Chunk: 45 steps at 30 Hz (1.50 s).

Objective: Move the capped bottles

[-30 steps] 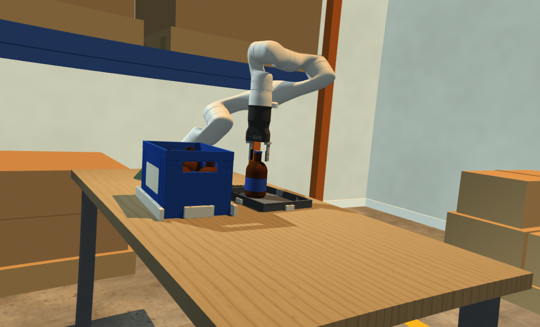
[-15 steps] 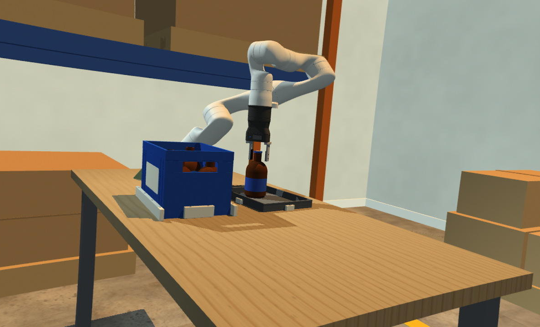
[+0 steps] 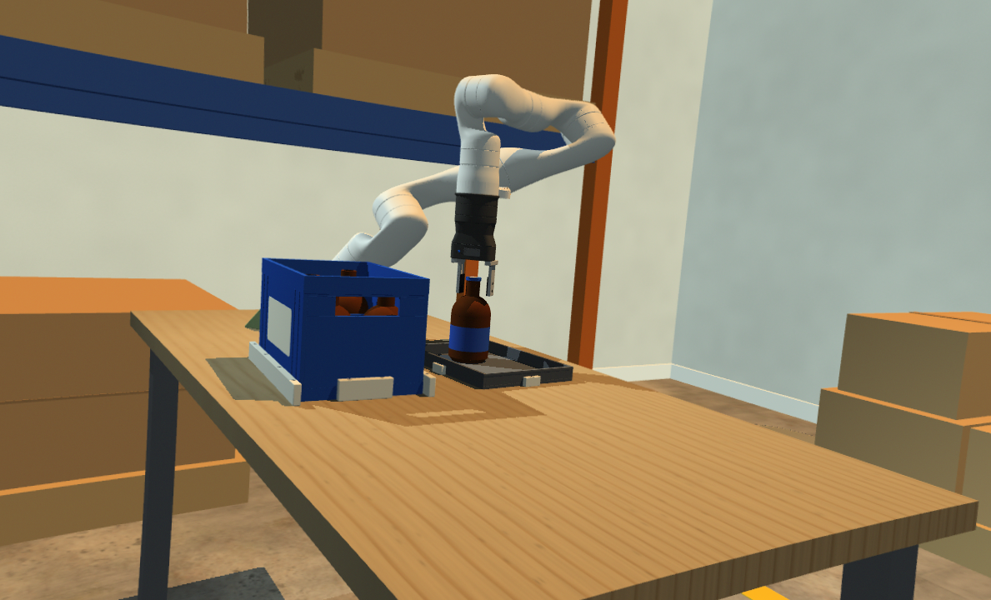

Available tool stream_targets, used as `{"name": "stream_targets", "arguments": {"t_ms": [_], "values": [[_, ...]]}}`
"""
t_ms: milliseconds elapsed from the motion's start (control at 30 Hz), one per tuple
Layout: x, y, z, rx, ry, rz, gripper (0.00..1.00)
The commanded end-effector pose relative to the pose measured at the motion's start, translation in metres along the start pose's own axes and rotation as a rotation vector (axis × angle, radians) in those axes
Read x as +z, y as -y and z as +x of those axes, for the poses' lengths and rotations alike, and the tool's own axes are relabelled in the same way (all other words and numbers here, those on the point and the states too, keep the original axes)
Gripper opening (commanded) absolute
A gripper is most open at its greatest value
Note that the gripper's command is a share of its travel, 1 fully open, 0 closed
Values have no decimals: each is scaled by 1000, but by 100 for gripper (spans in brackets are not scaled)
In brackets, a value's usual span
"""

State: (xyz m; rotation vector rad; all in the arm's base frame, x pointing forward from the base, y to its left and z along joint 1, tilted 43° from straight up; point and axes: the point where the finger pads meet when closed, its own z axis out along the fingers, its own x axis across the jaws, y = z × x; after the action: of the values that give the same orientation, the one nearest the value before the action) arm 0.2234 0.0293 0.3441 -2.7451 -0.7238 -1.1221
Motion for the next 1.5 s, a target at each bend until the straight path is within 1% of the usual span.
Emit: {"name": "stream_targets", "arguments": {"t_ms": [0, 633, 1133, 1233, 1467], "values": [[0, 0, 0, 0, 0, 0, 100], [0, 0, 0, 0, 0, 0, 100], [-50, 0, 0, 0, 0, 0, 100], [-49, 1, 0, 1, 0, 0, 100], [-55, 0, 0, 1, 0, 0, 100]]}}
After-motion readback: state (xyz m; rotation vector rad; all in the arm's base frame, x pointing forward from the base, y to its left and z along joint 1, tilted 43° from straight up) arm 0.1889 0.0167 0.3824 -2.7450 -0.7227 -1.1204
